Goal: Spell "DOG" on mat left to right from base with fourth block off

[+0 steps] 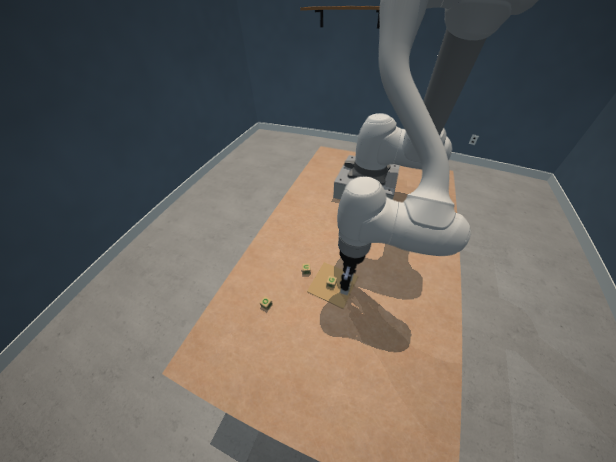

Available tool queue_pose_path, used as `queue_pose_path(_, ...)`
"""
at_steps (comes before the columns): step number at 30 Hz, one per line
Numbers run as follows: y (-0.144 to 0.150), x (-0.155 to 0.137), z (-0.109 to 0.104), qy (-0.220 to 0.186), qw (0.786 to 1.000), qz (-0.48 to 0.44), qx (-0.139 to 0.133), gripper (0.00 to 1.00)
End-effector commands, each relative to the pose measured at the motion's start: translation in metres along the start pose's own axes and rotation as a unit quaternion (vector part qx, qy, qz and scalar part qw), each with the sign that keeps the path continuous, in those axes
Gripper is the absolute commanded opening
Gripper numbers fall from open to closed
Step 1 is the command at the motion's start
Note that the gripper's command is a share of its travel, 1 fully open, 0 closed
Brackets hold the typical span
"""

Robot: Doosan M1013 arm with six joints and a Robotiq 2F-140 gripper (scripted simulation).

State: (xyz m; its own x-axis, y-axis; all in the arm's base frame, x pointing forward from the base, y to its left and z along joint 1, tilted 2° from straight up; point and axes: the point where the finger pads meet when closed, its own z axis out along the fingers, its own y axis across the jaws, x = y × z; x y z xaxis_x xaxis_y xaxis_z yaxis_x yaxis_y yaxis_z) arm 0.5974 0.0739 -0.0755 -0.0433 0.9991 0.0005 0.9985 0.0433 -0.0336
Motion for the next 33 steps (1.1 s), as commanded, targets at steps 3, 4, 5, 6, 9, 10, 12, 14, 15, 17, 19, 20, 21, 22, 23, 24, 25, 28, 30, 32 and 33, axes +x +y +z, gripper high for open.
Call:
queue_pose_path(3,0.0,0.0,0.0,0.0,1.0,0.0,0.0,0.28)
queue_pose_path(4,0.0,0.0,0.0,0.0,1.0,0.0,0.0,0.28)
queue_pose_path(5,0.0,0.0,0.0,0.0,1.0,0.0,0.0,0.28)
queue_pose_path(6,0.0,0.0,0.0,0.0,1.0,0.0,0.0,0.28)
queue_pose_path(9,0.0,0.0,-0.002,0.0,1.0,0.0,0.0,0.28)
queue_pose_path(10,0.0,0.0,-0.003,0.0,1.0,0.0,0.0,0.28)
queue_pose_path(12,0.0,0.0,-0.007,0.0,1.0,0.0,0.0,0.28)
queue_pose_path(14,0.0,0.0,-0.014,0.0,1.0,0.0,0.0,0.28)
queue_pose_path(15,0.0,0.0,-0.018,0.0,1.0,0.0,0.0,0.28)
queue_pose_path(17,0.0,0.0,-0.027,0.0,1.0,0.0,0.0,0.28)
queue_pose_path(19,0.0,0.0,-0.027,0.0,1.0,0.0,0.0,0.28)
queue_pose_path(20,0.0,0.0,-0.032,0.0,1.0,0.0,0.0,0.28)
queue_pose_path(21,0.0,0.0,-0.038,0.0,1.0,0.0,0.0,0.28)
queue_pose_path(22,0.0,0.0,-0.043,0.0,1.0,0.0,0.0,0.28)
queue_pose_path(23,0.0,0.0,-0.049,0.0,1.0,0.0,0.0,0.28)
queue_pose_path(24,0.0,0.0,-0.054,0.0,1.0,0.0,0.0,0.28)
queue_pose_path(25,0.0,0.0,-0.06,0.0,1.0,0.0,0.0,0.28)
queue_pose_path(28,0.0,0.0,-0.074,0.0,1.0,0.0,0.0,0.28)
queue_pose_path(30,0.0,0.0,-0.082,0.0,1.0,0.0,0.0,0.28)
queue_pose_path(32,0.0,0.0,-0.087,0.0,1.0,0.0,0.0,0.28)
queue_pose_path(33,0.0,0.0,-0.088,0.0,1.0,0.0,0.0,0.28)
